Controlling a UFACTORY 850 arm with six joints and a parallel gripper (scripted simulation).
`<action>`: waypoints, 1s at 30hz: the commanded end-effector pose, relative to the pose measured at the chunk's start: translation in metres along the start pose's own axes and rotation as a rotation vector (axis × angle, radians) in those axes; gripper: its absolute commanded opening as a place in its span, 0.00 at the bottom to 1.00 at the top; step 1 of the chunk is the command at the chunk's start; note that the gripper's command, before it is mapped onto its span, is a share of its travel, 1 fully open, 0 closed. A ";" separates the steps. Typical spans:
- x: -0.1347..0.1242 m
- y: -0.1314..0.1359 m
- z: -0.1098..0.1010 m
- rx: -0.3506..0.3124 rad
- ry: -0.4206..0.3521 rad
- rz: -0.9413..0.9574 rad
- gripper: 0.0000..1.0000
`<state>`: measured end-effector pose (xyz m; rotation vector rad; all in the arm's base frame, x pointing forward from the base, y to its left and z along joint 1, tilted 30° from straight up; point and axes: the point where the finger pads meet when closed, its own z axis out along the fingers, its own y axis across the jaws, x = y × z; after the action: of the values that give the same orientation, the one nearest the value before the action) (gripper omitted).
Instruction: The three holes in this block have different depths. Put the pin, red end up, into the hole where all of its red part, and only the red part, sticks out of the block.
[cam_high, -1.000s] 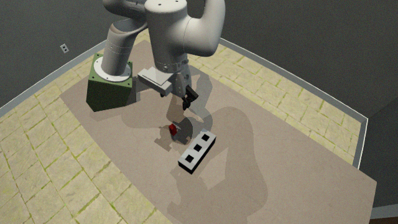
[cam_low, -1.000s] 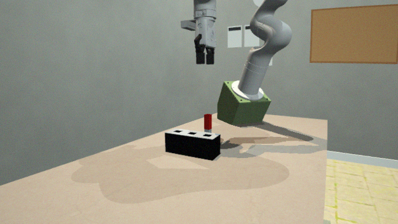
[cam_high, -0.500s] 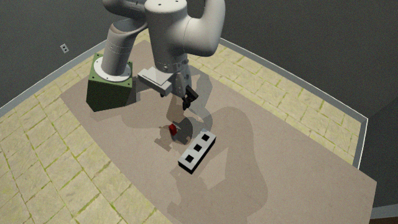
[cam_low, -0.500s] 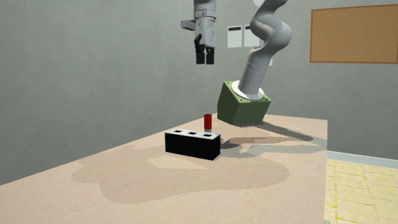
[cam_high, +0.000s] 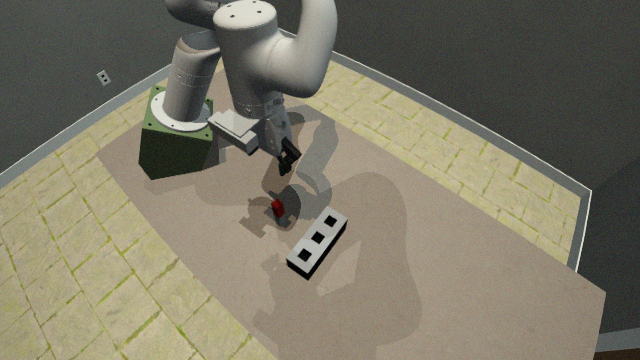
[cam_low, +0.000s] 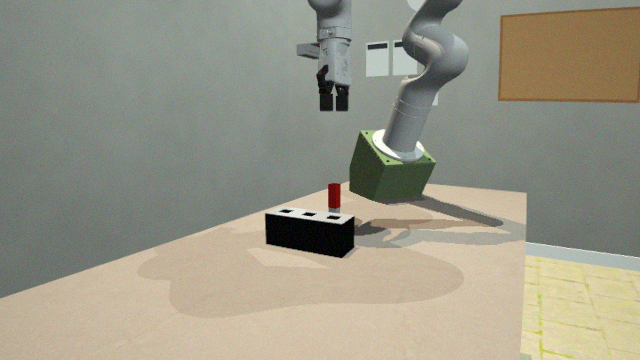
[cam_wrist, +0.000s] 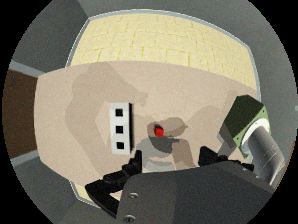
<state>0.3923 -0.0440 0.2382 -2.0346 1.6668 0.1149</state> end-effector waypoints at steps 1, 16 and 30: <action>0.002 0.004 0.002 0.012 -0.001 0.001 1.00; 0.001 0.004 0.116 0.013 0.000 0.000 1.00; 0.002 0.002 0.167 0.013 0.001 0.000 1.00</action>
<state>0.4226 0.0191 0.1046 -2.0504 1.6820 0.1399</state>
